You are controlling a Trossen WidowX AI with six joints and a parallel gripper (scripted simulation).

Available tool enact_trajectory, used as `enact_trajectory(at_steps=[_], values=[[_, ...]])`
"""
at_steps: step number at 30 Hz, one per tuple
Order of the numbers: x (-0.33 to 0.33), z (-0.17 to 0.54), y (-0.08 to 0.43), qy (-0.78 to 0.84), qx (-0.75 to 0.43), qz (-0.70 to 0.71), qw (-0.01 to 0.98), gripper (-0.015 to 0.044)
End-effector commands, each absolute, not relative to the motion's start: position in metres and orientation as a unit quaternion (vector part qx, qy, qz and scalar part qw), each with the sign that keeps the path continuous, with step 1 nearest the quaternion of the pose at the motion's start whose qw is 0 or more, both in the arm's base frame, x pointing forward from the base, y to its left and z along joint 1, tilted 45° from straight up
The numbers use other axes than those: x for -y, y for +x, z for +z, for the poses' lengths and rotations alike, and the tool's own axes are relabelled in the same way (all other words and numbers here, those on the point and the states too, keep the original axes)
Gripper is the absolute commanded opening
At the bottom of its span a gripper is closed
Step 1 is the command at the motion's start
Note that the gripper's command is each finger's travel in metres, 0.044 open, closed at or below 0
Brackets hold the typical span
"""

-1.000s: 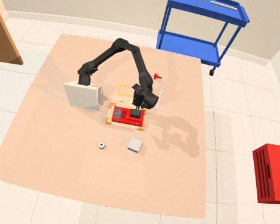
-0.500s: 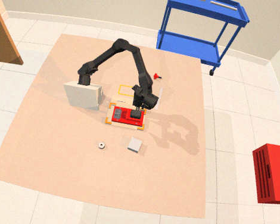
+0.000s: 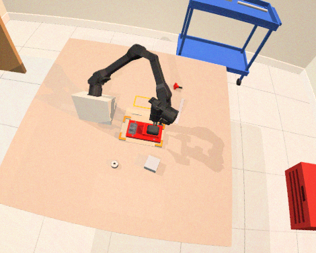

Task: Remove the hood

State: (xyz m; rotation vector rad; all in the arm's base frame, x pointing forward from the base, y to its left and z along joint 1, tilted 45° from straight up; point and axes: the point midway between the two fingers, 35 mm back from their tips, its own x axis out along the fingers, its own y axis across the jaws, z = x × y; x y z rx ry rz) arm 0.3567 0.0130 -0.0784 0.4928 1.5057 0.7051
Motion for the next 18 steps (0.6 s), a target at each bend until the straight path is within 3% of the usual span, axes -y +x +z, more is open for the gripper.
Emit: enact_trajectory(at_steps=[1,18], values=[[-0.0158,-0.0804,0.3562,0.221,-0.661,0.31,0.647,0.044],[-0.0241,-0.0897,0.3546,0.221,-0.661,0.31,0.646,0.044]])
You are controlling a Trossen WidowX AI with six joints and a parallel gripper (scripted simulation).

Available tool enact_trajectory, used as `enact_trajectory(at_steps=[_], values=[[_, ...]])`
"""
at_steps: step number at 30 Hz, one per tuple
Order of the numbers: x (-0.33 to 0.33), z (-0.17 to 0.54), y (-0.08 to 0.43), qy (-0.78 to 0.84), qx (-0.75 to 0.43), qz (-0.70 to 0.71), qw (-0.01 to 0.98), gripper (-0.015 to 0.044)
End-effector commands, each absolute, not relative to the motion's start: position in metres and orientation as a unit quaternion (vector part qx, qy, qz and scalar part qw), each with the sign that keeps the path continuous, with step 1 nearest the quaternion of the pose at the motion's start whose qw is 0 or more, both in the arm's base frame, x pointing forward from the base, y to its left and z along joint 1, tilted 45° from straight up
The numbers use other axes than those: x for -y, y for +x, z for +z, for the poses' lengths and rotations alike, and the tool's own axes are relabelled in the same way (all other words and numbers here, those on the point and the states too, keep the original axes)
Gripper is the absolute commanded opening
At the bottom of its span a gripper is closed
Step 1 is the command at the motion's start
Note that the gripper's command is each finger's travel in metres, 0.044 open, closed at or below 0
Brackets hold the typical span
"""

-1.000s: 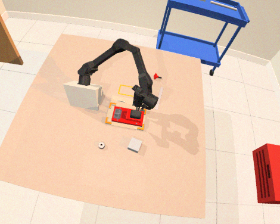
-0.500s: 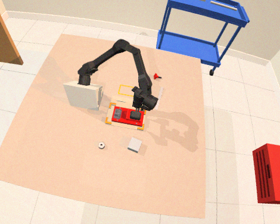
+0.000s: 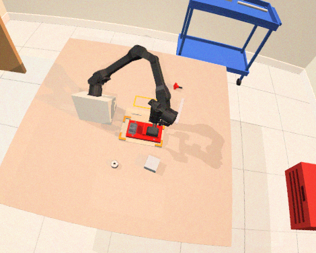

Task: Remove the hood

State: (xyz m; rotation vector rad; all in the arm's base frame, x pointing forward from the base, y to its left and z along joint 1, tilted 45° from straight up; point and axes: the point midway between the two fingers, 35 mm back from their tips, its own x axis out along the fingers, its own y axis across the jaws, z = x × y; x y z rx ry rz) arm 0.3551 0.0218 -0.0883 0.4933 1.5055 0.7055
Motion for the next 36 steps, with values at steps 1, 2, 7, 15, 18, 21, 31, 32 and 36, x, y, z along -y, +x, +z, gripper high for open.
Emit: enact_trajectory(at_steps=[1,2,7,15,18,21,31,32,36], values=[[-0.025,-0.09,0.355,0.221,-0.661,0.31,0.646,0.044],[-0.025,-0.091,0.354,0.221,-0.661,0.31,0.646,0.044],[-0.028,-0.094,0.354,0.221,-0.661,0.311,0.646,0.044],[-0.031,-0.098,0.353,0.221,-0.661,0.311,0.646,0.044],[-0.033,-0.1,0.353,0.221,-0.661,0.311,0.646,0.044],[-0.034,-0.101,0.352,0.221,-0.661,0.311,0.646,0.044],[-0.037,-0.104,0.352,0.221,-0.661,0.311,0.646,0.044],[-0.038,-0.105,0.352,0.221,-0.661,0.311,0.646,0.044],[-0.039,-0.106,0.352,0.221,-0.661,0.311,0.646,0.044]])
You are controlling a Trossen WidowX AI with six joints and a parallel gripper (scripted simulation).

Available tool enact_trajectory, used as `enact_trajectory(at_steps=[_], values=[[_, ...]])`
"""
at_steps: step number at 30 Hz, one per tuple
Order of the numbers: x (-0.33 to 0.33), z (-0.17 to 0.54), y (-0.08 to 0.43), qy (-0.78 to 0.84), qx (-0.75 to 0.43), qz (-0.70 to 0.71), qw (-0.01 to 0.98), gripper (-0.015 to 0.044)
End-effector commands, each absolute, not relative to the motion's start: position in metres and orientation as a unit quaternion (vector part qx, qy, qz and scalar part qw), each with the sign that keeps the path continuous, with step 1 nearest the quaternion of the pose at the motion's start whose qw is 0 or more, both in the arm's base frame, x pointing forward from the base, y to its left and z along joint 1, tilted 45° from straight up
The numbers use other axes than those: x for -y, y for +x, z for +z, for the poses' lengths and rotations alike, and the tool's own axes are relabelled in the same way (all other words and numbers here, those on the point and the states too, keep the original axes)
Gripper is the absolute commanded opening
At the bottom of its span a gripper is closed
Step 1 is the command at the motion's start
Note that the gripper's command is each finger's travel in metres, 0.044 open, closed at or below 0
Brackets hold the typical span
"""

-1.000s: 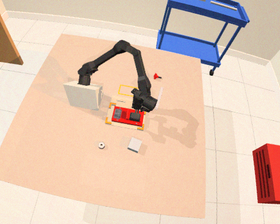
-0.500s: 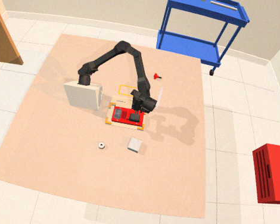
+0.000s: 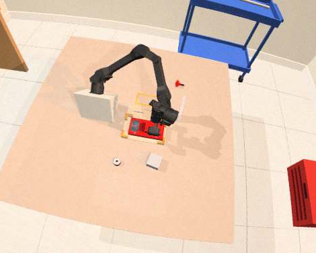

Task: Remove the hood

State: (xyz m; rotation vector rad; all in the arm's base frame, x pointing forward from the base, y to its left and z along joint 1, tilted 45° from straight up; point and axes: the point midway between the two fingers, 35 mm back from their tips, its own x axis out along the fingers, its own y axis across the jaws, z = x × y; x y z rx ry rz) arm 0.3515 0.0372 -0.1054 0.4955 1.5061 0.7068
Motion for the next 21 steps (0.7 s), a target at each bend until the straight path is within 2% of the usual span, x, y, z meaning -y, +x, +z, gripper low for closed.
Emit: enact_trajectory(at_steps=[1,21], values=[[-0.0393,-0.1064,0.3516,0.222,-0.661,0.311,0.646,0.044],[-0.0463,-0.1134,0.3508,0.222,-0.661,0.311,0.646,0.044]])
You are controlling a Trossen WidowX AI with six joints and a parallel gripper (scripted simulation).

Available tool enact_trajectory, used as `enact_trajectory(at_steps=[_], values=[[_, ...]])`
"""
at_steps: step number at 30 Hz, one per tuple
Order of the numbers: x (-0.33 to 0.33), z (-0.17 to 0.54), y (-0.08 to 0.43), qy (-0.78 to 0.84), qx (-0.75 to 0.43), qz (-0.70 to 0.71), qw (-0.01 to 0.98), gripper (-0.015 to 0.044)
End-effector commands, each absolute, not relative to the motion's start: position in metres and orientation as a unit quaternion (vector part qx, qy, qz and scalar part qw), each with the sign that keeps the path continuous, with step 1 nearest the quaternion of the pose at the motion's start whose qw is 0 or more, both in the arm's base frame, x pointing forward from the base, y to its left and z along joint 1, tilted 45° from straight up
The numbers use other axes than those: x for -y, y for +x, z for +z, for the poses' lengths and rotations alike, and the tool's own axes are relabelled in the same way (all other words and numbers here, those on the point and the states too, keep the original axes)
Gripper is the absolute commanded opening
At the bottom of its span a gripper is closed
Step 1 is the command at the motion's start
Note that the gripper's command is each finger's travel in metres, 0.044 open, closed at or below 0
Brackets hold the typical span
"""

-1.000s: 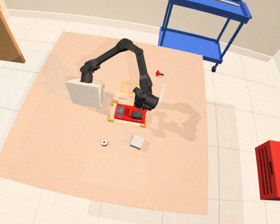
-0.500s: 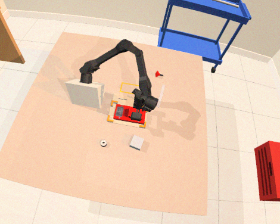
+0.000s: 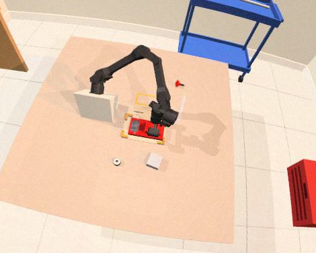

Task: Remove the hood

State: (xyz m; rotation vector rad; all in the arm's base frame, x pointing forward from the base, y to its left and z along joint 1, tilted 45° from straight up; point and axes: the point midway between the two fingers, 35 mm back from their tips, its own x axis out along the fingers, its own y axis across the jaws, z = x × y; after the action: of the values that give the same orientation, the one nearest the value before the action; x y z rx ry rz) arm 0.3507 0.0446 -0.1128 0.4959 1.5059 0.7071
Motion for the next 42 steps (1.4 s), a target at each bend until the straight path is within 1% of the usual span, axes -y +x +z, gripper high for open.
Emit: enact_trajectory(at_steps=[1,7,10,20,31,42], values=[[-0.047,-0.114,0.351,0.222,-0.661,0.311,0.646,0.044],[-0.049,-0.116,0.35,0.222,-0.661,0.311,0.646,0.044],[-0.047,-0.115,0.35,0.218,-0.662,0.311,0.646,0.0361],[-0.047,-0.115,0.35,0.218,-0.662,0.311,0.646,0.0295],[-0.043,-0.111,0.351,0.218,-0.662,0.311,0.646,0.0006],[-0.038,-0.106,0.352,0.218,-0.662,0.31,0.646,0.0]])
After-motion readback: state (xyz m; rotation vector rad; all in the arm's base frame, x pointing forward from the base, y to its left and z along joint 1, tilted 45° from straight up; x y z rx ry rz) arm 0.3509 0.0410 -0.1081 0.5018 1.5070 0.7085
